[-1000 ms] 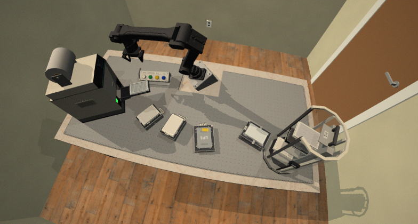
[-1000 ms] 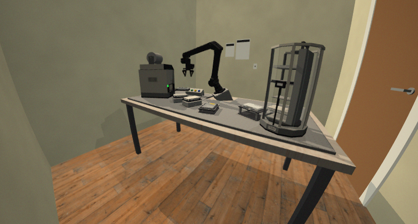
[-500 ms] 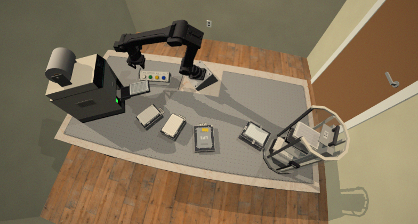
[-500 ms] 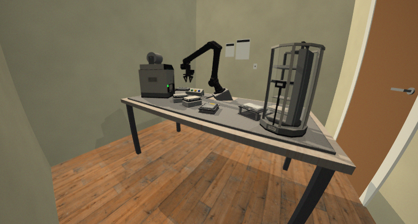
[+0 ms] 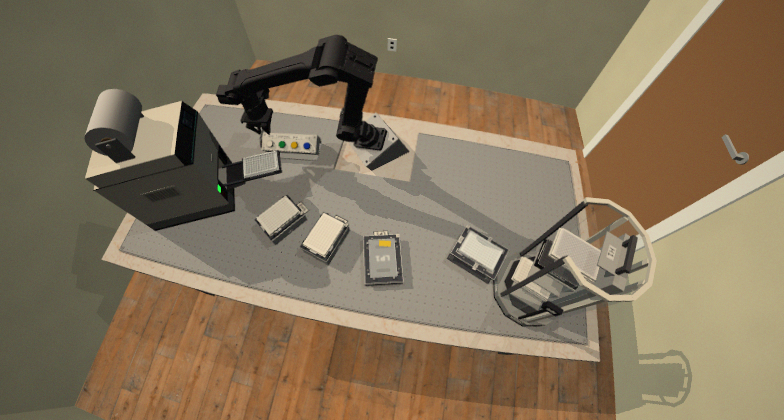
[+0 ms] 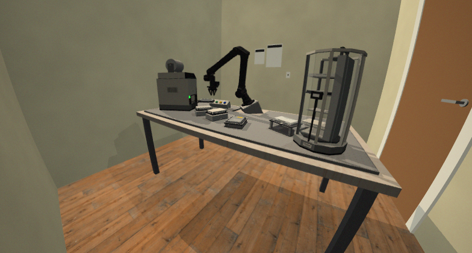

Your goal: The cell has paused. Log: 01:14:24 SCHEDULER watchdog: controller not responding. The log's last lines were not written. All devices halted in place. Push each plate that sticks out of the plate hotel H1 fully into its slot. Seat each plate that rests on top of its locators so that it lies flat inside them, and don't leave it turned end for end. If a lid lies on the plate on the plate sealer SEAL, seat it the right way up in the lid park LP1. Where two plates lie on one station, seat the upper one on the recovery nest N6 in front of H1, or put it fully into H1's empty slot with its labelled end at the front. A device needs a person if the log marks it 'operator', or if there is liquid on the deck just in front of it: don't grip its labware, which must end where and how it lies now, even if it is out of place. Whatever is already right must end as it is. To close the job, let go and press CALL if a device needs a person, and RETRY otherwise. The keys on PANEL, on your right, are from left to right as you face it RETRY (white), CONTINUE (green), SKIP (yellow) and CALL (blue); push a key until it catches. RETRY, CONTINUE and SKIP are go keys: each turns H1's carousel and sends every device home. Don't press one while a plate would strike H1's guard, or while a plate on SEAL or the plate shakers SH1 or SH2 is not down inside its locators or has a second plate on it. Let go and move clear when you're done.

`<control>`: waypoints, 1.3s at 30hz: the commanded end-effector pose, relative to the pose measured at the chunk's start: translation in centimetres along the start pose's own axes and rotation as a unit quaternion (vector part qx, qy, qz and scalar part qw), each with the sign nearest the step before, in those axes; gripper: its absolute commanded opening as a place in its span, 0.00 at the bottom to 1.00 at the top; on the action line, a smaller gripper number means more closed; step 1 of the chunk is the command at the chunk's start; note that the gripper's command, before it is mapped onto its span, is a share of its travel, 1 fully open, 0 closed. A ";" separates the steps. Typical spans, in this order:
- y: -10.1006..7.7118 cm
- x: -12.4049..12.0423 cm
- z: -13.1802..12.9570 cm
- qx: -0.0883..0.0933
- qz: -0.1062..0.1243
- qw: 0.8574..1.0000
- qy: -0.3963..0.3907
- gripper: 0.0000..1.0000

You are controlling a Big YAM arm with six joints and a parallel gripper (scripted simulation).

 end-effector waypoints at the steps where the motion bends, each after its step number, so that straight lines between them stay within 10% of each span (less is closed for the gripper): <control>1: -0.9 -0.5 0.9 0.018 0.002 1.000 -0.004 0.34; 20: -0.9 -0.5 0.9 0.018 0.002 1.000 -0.004 0.00; 39: 2.7 -0.3 0.2 0.001 0.000 1.000 0.001 0.00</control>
Point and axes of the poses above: the point where the finger pads meet when closed, its own y axis out along the fingers, its own z axis across the jaws, x = y × z, the point moved 8 cm from there along -y, back along the fingers, and after that the axes turned 14 degrees about y, right-handed, at the moved point
